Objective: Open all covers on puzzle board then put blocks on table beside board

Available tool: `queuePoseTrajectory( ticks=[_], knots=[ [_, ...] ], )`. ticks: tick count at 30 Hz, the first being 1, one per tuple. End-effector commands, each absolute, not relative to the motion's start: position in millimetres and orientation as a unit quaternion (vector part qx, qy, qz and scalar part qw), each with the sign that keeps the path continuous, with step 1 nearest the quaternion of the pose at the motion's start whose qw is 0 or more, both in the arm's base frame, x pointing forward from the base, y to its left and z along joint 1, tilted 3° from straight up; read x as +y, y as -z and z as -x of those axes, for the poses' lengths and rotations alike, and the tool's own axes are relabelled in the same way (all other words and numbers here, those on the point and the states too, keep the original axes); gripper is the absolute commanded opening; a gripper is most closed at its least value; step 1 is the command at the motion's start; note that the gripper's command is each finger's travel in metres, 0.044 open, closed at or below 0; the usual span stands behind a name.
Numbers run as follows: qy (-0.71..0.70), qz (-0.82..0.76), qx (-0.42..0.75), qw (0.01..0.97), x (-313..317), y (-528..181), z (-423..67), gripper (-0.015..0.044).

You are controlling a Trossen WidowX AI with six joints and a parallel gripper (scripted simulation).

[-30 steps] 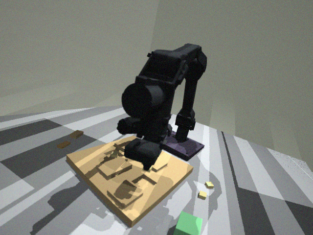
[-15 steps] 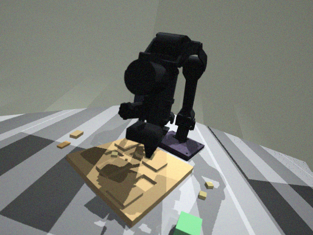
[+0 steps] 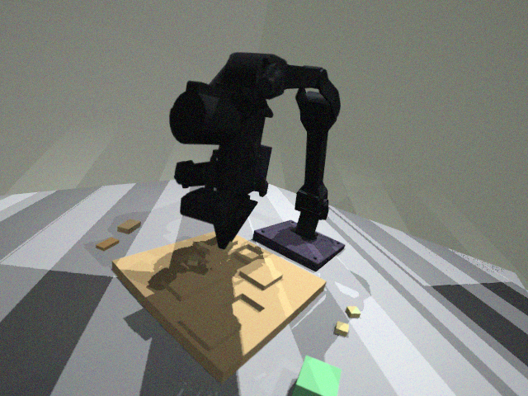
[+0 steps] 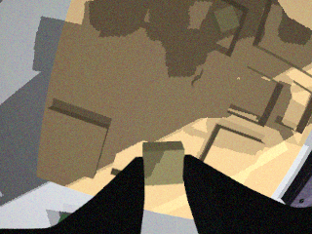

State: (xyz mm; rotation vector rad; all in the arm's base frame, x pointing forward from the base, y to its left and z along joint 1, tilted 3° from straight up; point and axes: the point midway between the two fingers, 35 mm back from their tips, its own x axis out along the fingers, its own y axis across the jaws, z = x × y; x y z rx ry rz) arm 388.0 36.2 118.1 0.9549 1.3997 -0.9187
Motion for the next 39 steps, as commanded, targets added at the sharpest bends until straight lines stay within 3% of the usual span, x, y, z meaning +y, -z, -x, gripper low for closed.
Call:
queuePoseTrajectory(
  ticks=[1, 39],
  knots=[
    [0.391, -0.404, 0.595, 0.574, 21.1, -118.6, -387.6, 0.0080],
    [0.395, -0.400, 0.593, 0.576, -124.2, -116.5, -350.5, 0.0080]
  ],
)
